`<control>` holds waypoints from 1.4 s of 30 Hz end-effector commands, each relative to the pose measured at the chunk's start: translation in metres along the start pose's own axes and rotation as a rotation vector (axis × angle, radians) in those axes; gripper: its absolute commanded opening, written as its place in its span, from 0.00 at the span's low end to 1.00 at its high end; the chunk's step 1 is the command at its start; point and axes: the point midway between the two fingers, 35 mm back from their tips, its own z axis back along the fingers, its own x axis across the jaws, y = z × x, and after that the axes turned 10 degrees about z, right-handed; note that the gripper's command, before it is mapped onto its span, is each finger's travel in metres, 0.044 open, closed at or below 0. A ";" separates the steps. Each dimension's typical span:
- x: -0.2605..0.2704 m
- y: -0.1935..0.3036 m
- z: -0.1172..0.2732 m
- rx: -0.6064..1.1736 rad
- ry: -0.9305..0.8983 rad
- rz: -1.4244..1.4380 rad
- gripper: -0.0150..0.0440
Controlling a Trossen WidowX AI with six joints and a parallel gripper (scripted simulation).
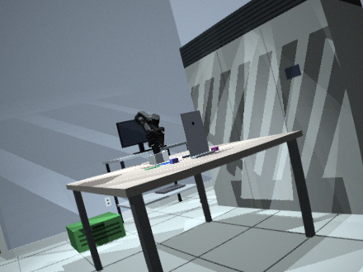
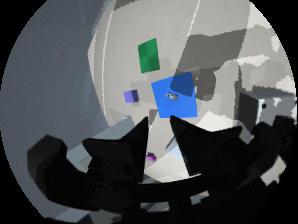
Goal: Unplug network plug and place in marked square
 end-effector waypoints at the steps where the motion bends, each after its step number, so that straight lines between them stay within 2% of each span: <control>1: 0.002 0.000 0.002 0.000 0.001 0.000 0.52; 36: 0.059 -0.011 0.090 -0.003 -0.008 -0.005 0.52; 42: 0.059 -0.011 0.090 -0.003 -0.008 -0.005 0.79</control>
